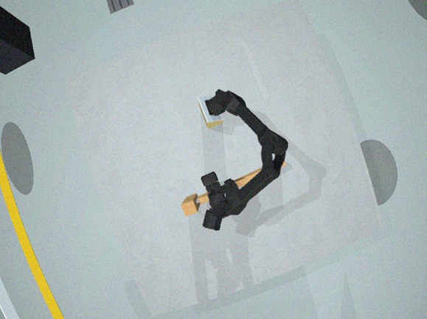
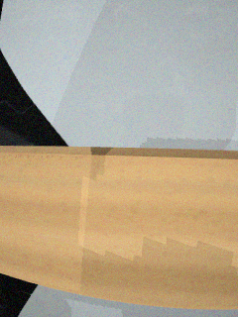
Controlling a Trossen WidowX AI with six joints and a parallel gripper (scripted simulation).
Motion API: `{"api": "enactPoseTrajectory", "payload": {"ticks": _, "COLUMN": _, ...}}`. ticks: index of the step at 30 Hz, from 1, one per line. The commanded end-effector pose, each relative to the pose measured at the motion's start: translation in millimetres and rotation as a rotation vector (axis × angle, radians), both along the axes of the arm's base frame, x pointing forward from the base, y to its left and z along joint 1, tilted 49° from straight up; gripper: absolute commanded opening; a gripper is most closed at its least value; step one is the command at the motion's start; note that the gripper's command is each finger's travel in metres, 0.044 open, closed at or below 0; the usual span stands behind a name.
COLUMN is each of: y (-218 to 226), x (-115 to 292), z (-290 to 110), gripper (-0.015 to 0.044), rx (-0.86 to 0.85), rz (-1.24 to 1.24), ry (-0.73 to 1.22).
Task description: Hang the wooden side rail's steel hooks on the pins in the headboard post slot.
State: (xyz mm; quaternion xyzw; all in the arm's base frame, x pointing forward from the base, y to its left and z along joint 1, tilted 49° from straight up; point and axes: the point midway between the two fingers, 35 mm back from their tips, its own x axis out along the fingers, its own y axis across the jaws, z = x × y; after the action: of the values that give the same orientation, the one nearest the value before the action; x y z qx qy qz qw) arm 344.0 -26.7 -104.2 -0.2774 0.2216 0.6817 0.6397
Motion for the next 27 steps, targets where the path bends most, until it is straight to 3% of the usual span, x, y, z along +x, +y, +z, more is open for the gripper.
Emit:
{"api": "enactPoseTrajectory", "payload": {"ticks": 1, "y": -5.0, "x": 1.3, "z": 0.5, "gripper": 0.0000, "rx": -0.004, "rz": -0.005, "ry": -0.009}}
{"api": "enactPoseTrajectory", "payload": {"ticks": 27, "y": -6.4, "x": 2.4, "z": -1.5, "gripper": 0.0000, "rx": -0.005, "rz": -0.005, "ry": -0.009}}
